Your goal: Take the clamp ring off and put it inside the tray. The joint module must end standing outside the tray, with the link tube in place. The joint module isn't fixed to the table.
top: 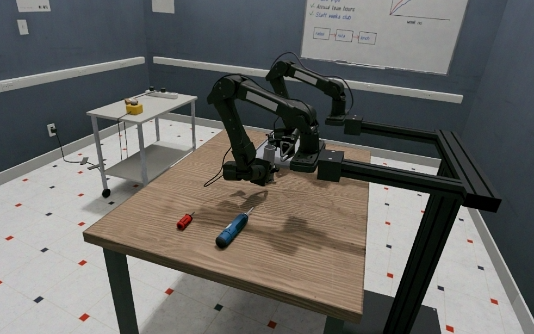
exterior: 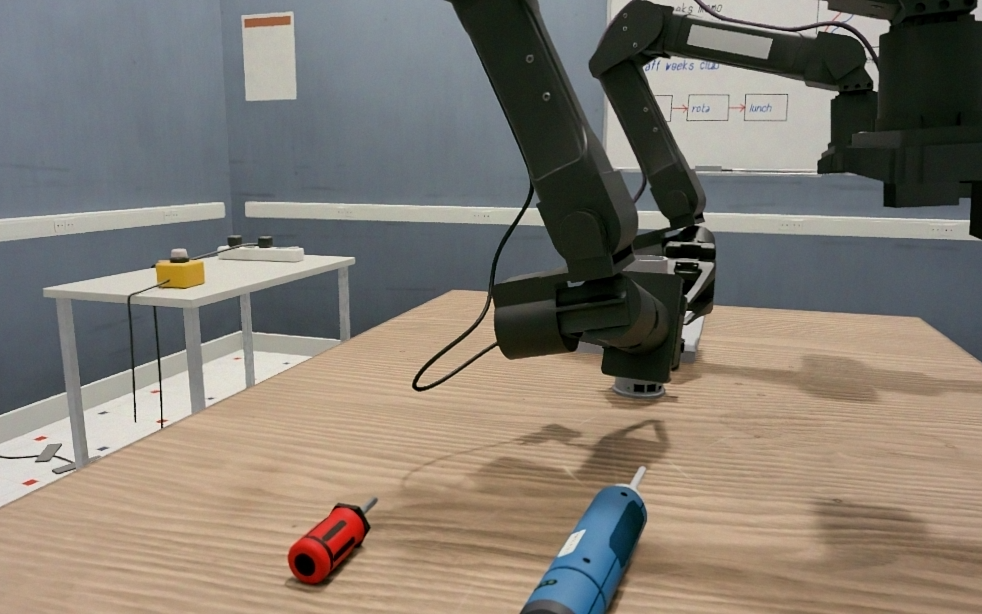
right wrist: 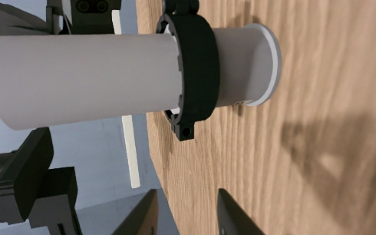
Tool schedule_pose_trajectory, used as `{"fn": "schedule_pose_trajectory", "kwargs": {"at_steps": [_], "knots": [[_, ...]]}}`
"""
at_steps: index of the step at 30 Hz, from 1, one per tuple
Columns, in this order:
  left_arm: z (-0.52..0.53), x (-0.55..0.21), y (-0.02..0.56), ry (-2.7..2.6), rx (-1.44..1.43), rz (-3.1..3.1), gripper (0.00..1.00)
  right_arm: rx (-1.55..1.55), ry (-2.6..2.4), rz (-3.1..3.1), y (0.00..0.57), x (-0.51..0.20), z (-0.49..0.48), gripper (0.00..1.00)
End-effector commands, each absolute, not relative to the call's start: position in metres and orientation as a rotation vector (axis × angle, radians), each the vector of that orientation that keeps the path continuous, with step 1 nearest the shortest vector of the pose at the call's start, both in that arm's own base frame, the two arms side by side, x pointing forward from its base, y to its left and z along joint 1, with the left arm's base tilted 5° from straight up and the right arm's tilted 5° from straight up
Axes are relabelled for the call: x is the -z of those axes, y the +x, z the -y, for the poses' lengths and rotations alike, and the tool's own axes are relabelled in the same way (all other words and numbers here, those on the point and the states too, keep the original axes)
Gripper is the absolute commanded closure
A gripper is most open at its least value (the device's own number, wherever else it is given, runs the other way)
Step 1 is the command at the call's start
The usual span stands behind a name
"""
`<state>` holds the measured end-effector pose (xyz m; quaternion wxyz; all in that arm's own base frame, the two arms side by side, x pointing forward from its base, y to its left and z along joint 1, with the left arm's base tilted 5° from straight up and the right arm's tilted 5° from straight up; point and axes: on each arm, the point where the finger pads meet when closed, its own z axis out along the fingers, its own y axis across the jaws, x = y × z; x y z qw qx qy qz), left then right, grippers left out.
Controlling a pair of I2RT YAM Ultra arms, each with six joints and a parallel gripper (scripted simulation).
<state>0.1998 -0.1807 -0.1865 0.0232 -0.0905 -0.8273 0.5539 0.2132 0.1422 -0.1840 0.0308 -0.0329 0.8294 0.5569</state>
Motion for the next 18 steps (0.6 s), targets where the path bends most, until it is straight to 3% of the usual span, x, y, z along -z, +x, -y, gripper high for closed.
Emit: {"fn": "schedule_pose_trajectory", "kwargs": {"at_steps": [1,18], "knots": [[0.1822,0.1839,0.2019,-0.305,-1.727,2.565,0.7,-1.759,-0.102,-2.519,0.2145,0.1828,-0.1446,0.7],[0.1822,0.1839,0.2019,-0.305,-1.727,2.565,0.7,-1.763,-0.098,-2.518,0.2135,0.1832,-0.1445,0.7]]}}
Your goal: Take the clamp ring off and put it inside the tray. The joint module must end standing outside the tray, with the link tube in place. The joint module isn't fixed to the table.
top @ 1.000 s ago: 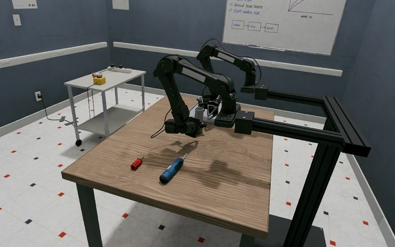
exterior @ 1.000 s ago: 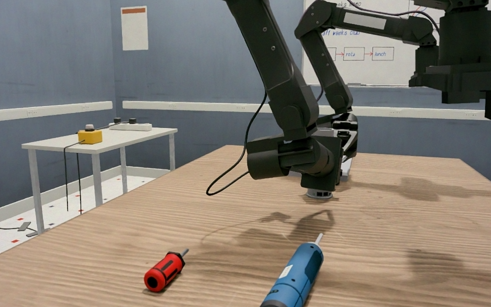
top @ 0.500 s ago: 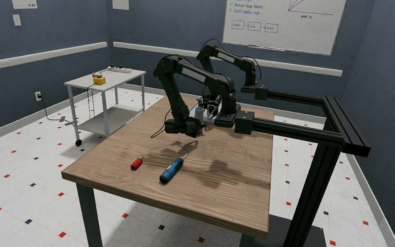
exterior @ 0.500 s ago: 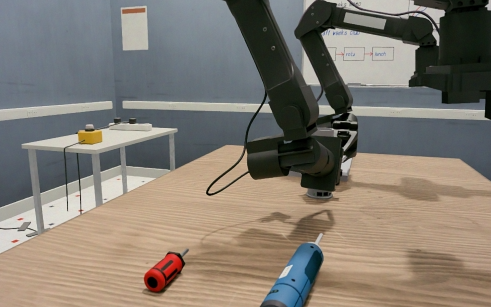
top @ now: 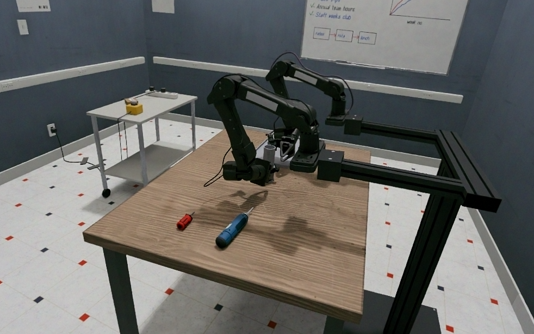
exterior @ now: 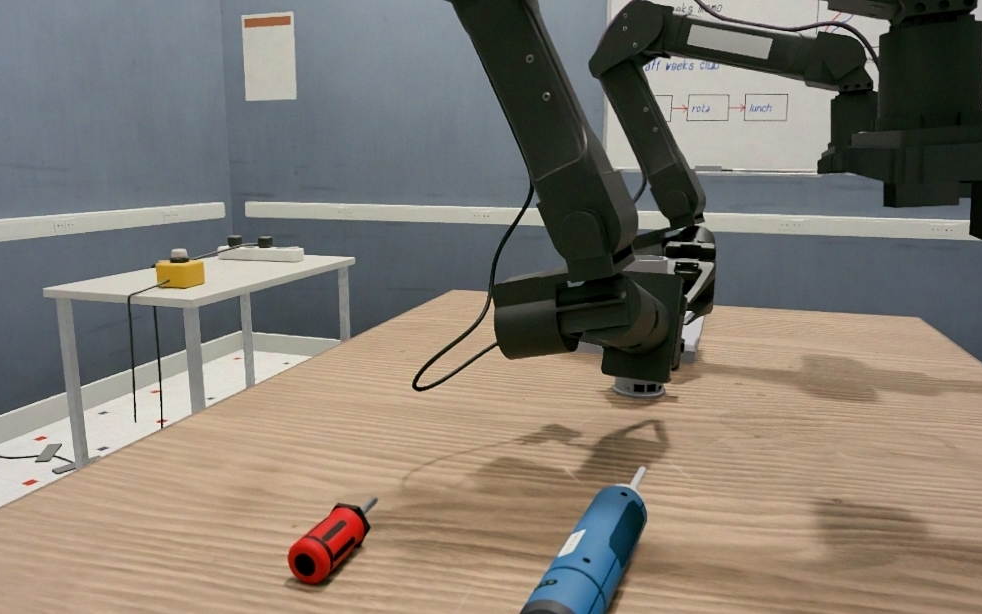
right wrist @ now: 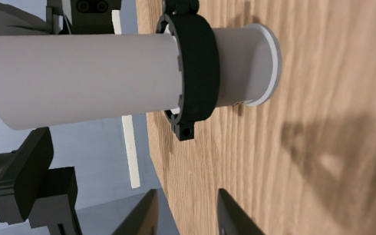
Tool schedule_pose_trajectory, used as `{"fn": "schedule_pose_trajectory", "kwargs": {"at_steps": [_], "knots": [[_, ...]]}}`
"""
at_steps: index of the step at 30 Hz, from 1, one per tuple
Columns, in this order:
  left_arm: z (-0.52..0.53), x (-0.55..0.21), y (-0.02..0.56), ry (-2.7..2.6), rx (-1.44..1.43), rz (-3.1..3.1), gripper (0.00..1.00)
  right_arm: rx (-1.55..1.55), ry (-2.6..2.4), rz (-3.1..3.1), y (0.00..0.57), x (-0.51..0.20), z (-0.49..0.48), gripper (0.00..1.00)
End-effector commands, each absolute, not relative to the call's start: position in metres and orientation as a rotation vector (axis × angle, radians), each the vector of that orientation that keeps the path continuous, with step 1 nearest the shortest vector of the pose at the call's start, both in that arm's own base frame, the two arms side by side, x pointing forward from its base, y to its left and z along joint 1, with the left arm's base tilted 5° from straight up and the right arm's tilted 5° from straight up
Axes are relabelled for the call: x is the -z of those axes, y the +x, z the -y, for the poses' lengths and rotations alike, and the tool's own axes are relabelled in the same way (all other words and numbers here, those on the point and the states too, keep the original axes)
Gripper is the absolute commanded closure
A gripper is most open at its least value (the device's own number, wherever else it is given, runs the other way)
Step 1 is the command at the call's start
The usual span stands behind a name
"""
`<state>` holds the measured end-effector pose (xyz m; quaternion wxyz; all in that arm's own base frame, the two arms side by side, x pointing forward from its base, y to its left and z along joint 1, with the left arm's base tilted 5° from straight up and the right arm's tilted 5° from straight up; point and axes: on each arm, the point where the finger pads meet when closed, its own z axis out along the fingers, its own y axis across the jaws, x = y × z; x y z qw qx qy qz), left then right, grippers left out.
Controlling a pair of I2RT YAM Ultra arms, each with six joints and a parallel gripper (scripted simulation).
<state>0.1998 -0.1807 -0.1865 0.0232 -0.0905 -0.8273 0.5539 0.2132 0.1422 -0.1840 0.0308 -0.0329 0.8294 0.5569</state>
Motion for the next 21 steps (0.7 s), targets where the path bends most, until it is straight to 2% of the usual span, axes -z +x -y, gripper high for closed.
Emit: {"fn": "schedule_pose_trajectory", "kwargs": {"at_steps": [1,21], "knots": [[0.182,0.184,0.202,-0.305,-1.727,2.565,0.7,-1.764,-0.097,-2.518,0.213,0.183,-0.145,0.7],[0.192,0.189,0.187,-0.282,-1.72,2.533,0.7,-1.779,-0.081,-2.548,0.198,0.185,-0.157,0.7]]}}
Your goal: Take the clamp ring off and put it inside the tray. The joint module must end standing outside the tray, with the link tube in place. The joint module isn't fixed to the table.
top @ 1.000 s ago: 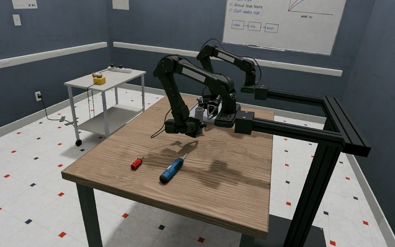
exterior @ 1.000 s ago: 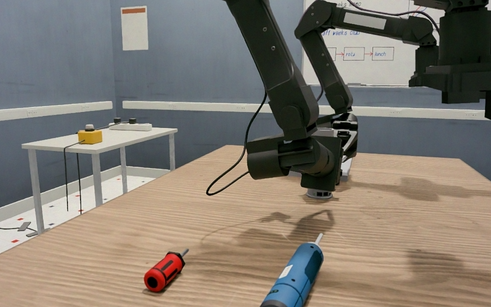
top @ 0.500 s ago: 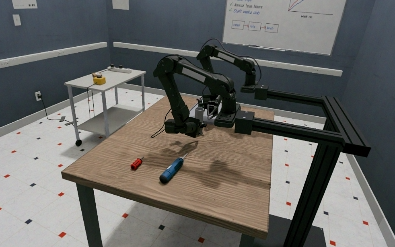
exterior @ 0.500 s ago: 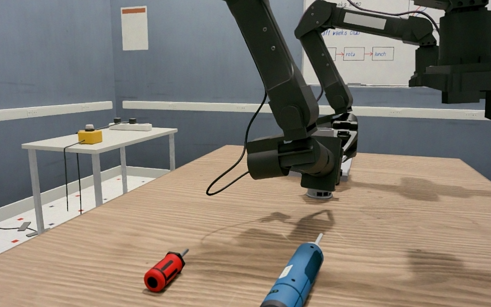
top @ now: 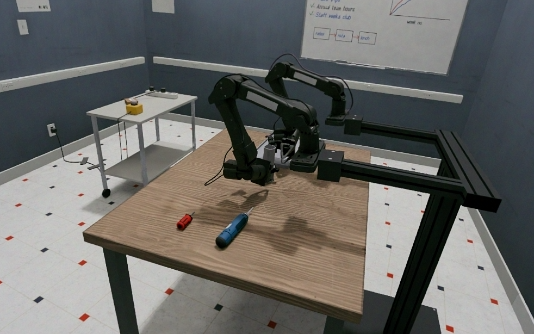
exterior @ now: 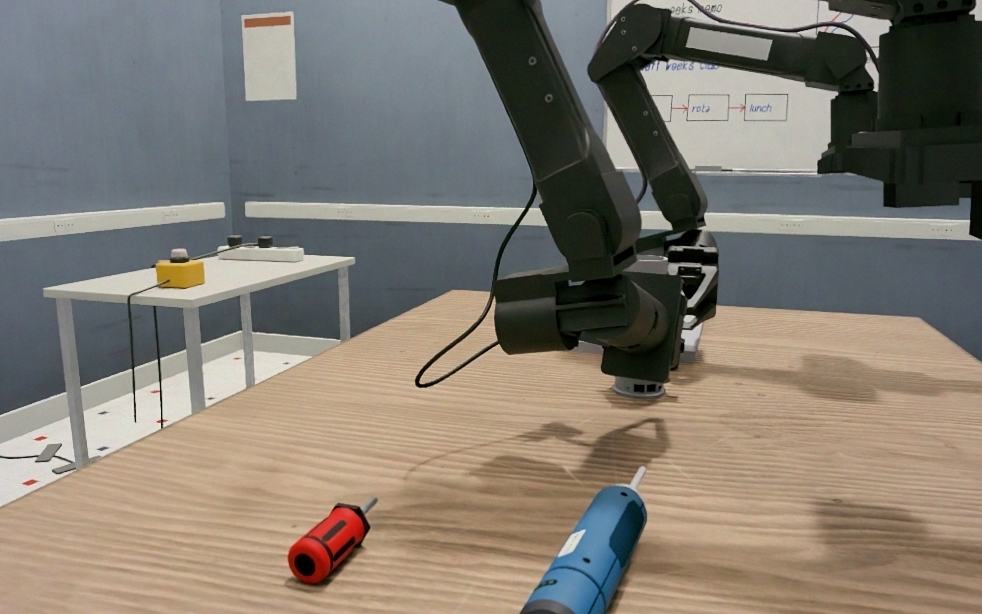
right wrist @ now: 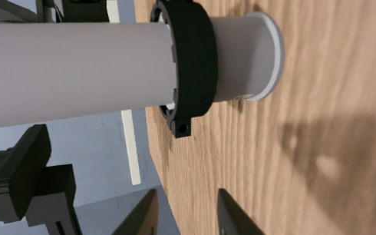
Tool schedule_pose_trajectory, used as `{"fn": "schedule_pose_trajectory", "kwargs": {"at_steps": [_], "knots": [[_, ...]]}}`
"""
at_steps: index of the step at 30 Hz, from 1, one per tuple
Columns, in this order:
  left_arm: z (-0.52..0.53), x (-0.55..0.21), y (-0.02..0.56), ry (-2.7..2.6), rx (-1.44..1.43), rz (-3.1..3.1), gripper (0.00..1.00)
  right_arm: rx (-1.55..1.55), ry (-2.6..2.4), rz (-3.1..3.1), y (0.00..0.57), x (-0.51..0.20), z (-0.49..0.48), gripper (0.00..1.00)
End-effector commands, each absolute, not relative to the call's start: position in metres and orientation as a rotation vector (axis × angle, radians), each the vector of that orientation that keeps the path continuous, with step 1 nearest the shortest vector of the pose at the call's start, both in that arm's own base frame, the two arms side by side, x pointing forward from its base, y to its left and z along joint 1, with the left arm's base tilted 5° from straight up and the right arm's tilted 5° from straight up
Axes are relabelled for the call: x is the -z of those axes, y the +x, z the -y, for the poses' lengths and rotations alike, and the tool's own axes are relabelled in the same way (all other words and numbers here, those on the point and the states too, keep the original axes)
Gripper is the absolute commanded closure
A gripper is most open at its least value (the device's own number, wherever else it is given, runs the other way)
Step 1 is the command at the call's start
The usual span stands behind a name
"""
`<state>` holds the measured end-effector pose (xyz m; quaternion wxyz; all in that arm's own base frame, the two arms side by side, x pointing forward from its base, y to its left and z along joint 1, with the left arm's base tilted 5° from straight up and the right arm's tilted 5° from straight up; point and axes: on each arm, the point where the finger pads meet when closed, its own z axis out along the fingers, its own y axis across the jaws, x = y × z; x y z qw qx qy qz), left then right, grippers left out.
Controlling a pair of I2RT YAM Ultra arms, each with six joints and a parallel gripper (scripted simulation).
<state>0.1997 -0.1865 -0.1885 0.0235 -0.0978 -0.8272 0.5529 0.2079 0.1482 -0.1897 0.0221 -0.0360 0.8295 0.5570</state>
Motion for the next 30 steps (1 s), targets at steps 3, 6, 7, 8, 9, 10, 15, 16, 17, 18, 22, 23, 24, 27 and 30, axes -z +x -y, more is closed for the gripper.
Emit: {"fn": "schedule_pose_trajectory", "kwargs": {"at_steps": [3,6,7,8,9,10,15,16,17,18,22,23,24,27,30], "knots": [[0.195,0.19,0.186,-0.282,-1.719,2.533,0.7,-1.778,-0.081,-2.55,0.198,0.187,-0.16,0.7],[0.197,0.191,0.186,-0.283,-1.719,2.533,0.7,-1.778,-0.081,-2.55,0.198,0.187,-0.161,0.7],[0.197,0.191,0.186,-0.283,-1.719,2.533,0.7,-1.778,-0.081,-2.55,0.198,0.187,-0.161,0.7],[0.197,0.191,0.186,-0.283,-1.719,2.533,0.7,-1.778,-0.081,-2.55,0.198,0.187,-0.161,0.7],[0.197,0.191,0.186,-0.283,-1.719,2.533,0.7,-1.778,-0.081,-2.55,0.198,0.187,-0.161,0.7],[0.198,0.191,0.186,-0.283,-1.719,2.533,0.7,-1.777,-0.082,-2.551,0.198,0.188,-0.162,0.7],[0.203,0.194,0.185,-0.284,-1.718,2.533,0.7,-1.773,-0.082,-2.555,0.198,0.19,-0.168,0.7],[0.204,0.194,0.184,-0.284,-1.718,2.533,0.7,-1.772,-0.082,-2.556,0.198,0.191,-0.169,0.7],[0.205,0.195,0.184,-0.284,-1.718,2.533,0.7,-1.771,-0.082,-2.557,0.198,0.191,-0.17,0.7],[0.206,0.195,0.184,-0.284,-1.718,2.534,0.7,-1.771,-0.082,-2.558,0.198,0.192,-0.171,0.7],[0.209,0.197,0.183,-0.285,-1.713,2.537,0.7,-1.77,-0.083,-2.56,0.198,0.193,-0.174,0.7],[0.209,0.197,0.183,-0.285,-1.713,2.537,0.7,-1.77,-0.083,-2.56,0.198,0.193,-0.174,0.7],[0.21,0.195,0.198,-0.307,-1.728,2.564,0.7,-1.77,-0.083,-2.56,0.198,0.193,-0.174,0.7],[0.21,0.198,0.183,-0.285,-1.71,2.539,0.7,-1.769,-0.083,-2.561,0.198,0.194,-0.175,0.7],[0.213,0.201,0.183,-0.285,-1.702,2.547,0.7,-1.766,-0.083,-2.564,0.198,0.196,-0.179,0.7]]}}
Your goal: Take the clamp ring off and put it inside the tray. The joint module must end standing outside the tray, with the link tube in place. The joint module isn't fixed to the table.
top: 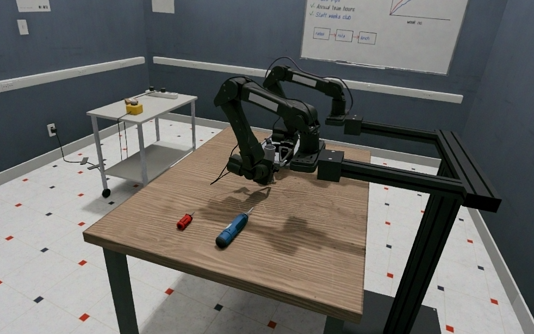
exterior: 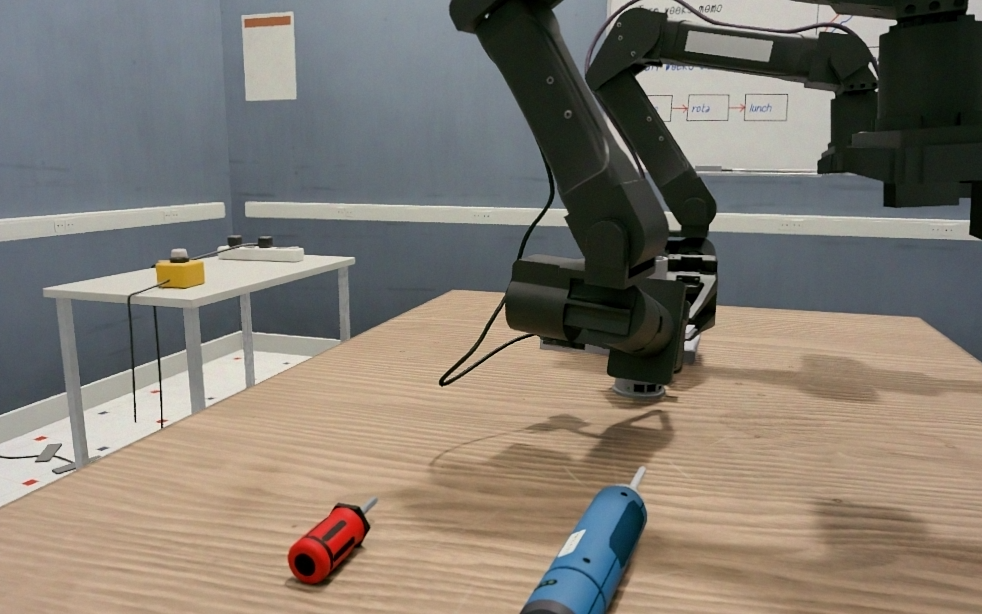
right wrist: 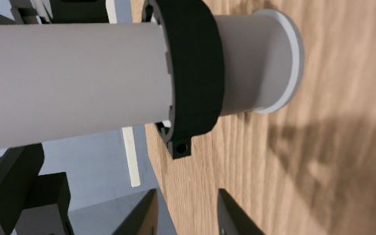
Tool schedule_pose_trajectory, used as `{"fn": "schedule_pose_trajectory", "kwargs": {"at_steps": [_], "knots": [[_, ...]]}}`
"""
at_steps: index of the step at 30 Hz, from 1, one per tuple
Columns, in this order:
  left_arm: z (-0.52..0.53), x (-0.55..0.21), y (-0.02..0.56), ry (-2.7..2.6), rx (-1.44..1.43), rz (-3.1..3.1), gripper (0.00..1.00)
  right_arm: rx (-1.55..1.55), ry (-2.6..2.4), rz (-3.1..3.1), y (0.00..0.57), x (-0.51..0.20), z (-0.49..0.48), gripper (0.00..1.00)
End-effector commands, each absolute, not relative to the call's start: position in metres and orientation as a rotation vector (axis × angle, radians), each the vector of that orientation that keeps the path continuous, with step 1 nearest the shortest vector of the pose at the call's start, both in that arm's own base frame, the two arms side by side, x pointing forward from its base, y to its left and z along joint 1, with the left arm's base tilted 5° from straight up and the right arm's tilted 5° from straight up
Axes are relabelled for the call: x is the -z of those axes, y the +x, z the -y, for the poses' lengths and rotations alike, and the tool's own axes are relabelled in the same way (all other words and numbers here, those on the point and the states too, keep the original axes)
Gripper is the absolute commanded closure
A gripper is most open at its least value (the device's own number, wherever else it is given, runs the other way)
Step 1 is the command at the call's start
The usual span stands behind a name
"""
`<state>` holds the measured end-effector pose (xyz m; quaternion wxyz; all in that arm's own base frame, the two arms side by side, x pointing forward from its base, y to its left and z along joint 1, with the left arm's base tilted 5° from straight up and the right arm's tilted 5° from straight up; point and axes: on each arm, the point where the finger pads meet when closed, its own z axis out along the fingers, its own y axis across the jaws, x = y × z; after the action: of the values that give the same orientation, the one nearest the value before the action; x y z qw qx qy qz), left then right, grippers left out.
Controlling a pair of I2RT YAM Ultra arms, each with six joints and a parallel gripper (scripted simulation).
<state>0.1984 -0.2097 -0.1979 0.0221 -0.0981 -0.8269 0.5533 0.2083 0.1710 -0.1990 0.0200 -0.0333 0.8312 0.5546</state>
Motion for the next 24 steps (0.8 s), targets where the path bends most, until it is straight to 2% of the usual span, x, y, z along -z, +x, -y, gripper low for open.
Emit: {"fn": "schedule_pose_trajectory", "kwargs": {"at_steps": [1,24], "knots": [[0.214,0.202,0.183,-0.285,-1.698,2.55,0.7,-1.765,-0.083,-2.564,0.197,0.196,-0.18,0.7],[0.23,0.209,0.181,-0.285,-1.697,2.553,0.7,-1.73,-0.085,-2.582,0.2,0.207,-0.194,0.7]]}}
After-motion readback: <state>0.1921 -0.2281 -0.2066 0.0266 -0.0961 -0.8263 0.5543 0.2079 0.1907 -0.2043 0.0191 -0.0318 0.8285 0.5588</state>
